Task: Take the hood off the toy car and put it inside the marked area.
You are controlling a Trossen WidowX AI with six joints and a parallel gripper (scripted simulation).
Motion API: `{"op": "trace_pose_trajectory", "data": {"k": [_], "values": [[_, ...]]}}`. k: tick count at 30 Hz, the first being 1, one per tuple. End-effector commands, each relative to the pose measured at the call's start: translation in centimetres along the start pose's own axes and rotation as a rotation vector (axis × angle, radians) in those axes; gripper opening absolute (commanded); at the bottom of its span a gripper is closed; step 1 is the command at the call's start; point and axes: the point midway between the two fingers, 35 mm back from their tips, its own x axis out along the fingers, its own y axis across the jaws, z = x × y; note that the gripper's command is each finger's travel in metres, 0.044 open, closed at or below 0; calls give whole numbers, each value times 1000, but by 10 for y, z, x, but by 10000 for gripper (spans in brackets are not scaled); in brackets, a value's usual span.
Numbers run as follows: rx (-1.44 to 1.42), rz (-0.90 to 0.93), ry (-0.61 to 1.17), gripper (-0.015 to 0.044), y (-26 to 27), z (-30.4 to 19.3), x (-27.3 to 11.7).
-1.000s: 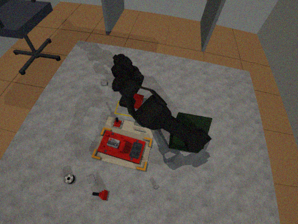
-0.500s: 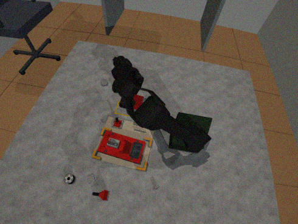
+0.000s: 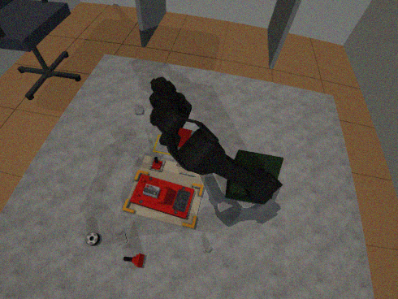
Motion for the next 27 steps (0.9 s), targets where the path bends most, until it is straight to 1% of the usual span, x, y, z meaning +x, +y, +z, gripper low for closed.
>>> {"op": "trace_pose_trajectory", "data": {"k": [1, 27], "values": [[7, 6, 0, 0, 1, -2, 4], [7, 8, 0, 0, 1, -2, 21]]}}
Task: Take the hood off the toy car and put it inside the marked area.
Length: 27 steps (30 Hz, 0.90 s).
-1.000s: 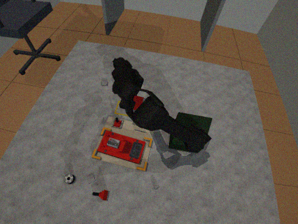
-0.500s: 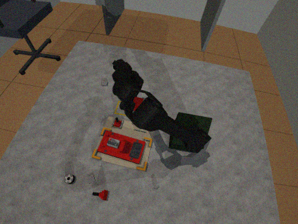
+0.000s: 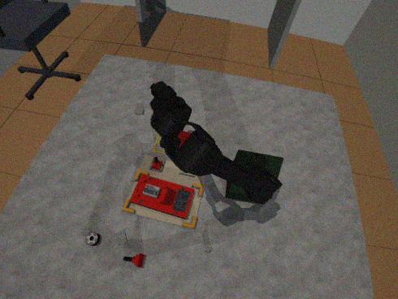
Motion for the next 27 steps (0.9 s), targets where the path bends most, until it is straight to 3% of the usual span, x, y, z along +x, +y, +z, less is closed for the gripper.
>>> {"op": "trace_pose_trajectory", "data": {"k": [1, 27], "values": [[7, 7, 0, 0, 1, -2, 4], [7, 9, 0, 0, 2, -4, 20]]}}
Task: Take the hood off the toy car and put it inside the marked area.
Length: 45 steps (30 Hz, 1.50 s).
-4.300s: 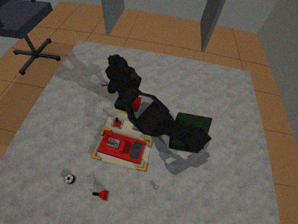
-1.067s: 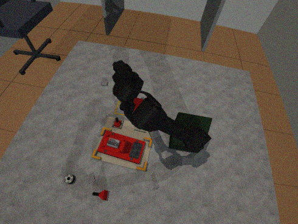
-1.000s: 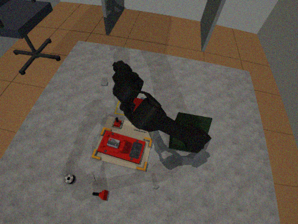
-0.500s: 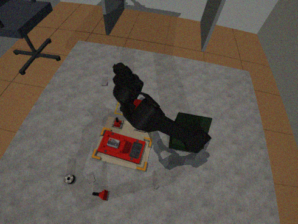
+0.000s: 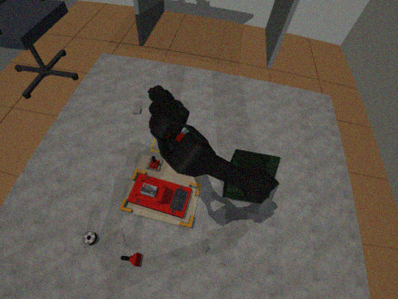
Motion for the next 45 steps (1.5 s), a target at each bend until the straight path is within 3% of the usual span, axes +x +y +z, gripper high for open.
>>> {"op": "trace_pose_trajectory", "data": {"k": [1, 45], "values": [[7, 7, 0, 0, 1, -2, 4], [7, 8, 0, 0, 1, -2, 23]]}}
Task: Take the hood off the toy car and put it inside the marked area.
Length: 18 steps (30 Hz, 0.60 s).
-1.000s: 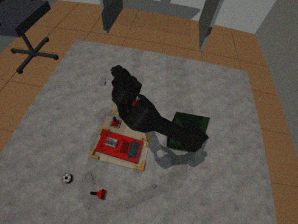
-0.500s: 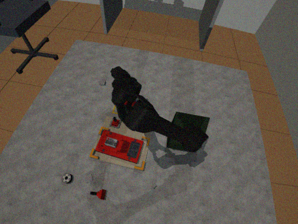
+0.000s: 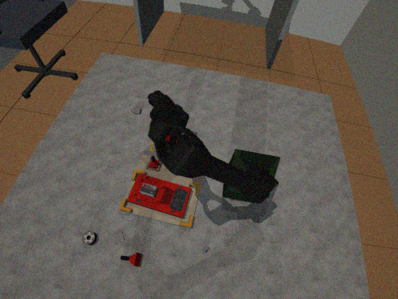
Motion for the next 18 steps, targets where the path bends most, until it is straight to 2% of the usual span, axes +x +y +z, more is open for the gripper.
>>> {"op": "trace_pose_trajectory", "data": {"k": [1, 4, 18], "values": [[6, 5, -1, 0, 1, -1, 3], [6, 6, -1, 0, 1, -1, 4], [0, 0, 0, 368, 0, 0, 2]]}}
